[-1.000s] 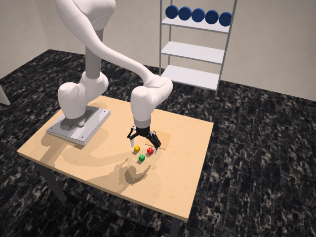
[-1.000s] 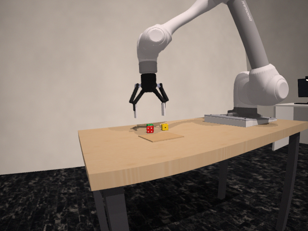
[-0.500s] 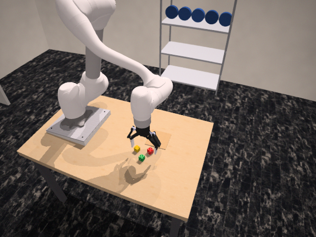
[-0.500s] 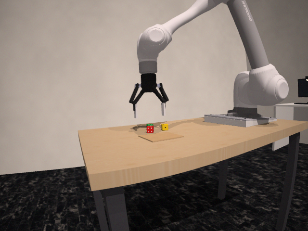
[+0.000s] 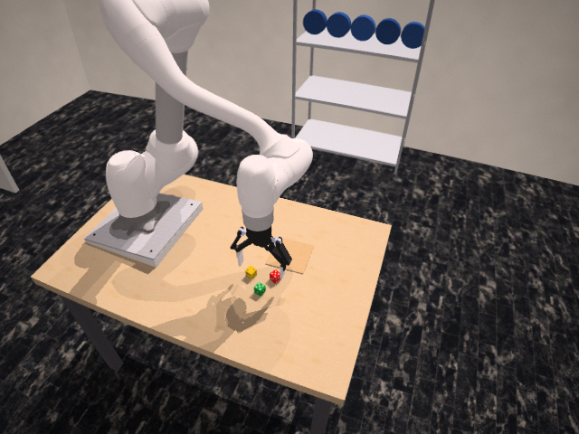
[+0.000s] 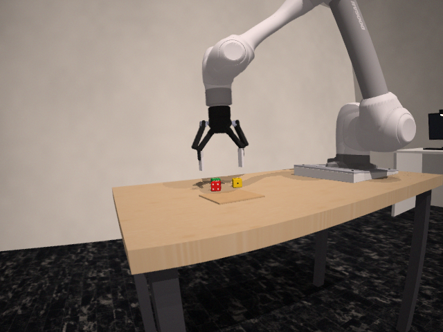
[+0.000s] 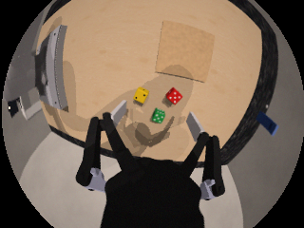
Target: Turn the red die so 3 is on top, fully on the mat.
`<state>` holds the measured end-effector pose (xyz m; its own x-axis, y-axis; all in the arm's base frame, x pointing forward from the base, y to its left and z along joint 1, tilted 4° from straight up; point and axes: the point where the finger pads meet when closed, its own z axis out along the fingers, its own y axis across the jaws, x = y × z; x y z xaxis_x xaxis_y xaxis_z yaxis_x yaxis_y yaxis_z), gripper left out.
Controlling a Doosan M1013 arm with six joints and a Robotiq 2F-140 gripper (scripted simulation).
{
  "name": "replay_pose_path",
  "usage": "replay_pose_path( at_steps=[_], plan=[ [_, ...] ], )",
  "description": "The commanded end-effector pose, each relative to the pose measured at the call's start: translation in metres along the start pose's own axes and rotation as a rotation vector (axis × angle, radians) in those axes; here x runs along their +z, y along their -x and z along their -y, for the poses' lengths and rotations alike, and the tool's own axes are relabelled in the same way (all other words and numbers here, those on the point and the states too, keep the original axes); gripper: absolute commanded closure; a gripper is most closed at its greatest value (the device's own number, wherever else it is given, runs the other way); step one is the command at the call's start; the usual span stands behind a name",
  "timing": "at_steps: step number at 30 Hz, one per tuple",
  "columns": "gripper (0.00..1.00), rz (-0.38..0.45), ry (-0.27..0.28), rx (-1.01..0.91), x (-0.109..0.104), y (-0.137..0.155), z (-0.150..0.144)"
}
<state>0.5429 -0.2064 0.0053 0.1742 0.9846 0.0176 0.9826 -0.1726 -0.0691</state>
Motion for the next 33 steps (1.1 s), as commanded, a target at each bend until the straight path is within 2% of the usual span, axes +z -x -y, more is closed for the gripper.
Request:
replay_pose_path(
  at_steps=[1,11,33],
  plan=[
    [0.00,-0.002,0.000,0.007,0.001,-0.015,0.015],
    [0.00,-0.002,0.000,0.007,0.001,-0.041,0.042],
    [0.00,-0.002,0.000,0.007,0.001,-0.042,0.043]
  ],
)
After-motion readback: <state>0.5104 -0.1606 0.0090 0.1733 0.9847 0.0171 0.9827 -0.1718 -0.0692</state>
